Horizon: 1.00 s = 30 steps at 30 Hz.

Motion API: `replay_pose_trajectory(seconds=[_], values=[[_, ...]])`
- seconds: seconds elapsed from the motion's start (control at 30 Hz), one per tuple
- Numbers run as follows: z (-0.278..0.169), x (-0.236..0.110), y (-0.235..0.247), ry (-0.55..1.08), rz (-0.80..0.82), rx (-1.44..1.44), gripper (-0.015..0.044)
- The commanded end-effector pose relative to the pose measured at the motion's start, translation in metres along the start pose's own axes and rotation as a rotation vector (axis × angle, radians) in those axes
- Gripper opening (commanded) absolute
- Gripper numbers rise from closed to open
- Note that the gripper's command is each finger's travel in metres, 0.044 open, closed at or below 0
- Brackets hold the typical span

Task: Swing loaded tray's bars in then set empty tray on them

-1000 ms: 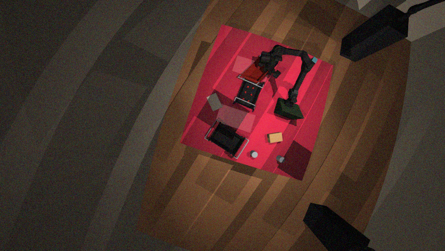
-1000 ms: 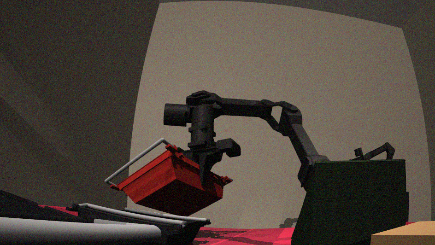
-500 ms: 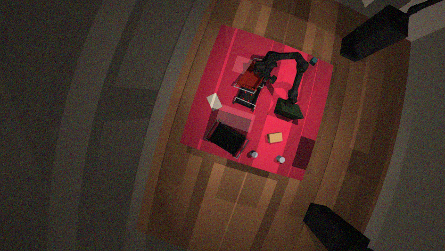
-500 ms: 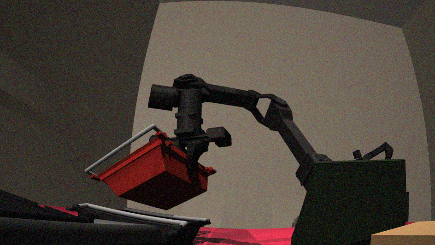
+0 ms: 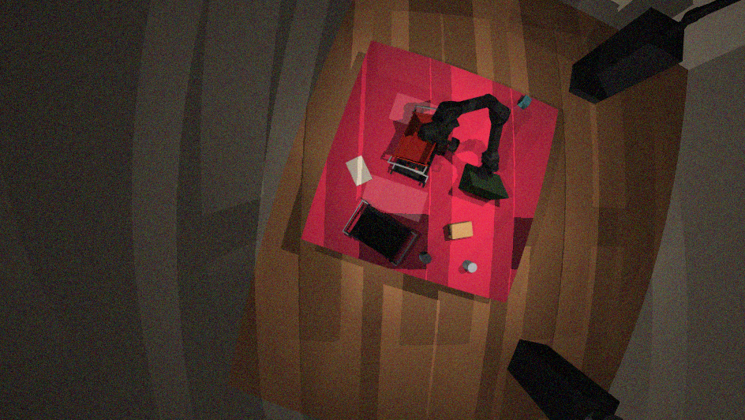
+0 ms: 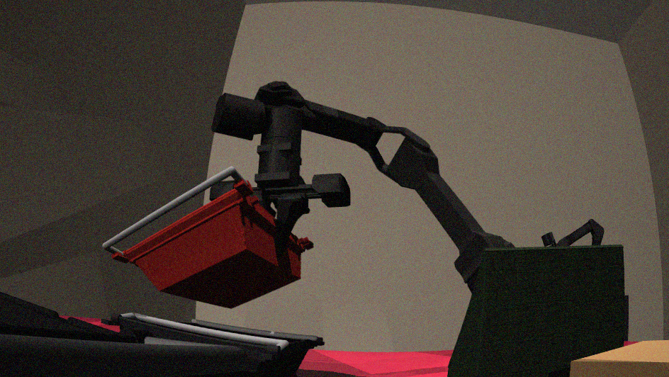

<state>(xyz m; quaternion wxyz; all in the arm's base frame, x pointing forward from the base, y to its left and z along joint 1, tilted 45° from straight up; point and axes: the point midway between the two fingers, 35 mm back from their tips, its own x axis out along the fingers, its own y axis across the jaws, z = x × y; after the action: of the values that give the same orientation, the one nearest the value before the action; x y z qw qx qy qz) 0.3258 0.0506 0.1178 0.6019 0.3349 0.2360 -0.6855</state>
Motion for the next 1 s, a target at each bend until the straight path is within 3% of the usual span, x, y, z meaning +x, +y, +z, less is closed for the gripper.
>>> replay_pose_trajectory(seconds=[0.0, 0.17, 0.97], values=[[-0.023, -0.010, -0.003, -0.016, 0.041, -0.036, 0.0000], [-0.040, -0.012, -0.007, -0.034, 0.052, -0.065, 0.0000], [-0.040, -0.012, -0.007, -0.034, 0.052, -0.065, 0.0000]])
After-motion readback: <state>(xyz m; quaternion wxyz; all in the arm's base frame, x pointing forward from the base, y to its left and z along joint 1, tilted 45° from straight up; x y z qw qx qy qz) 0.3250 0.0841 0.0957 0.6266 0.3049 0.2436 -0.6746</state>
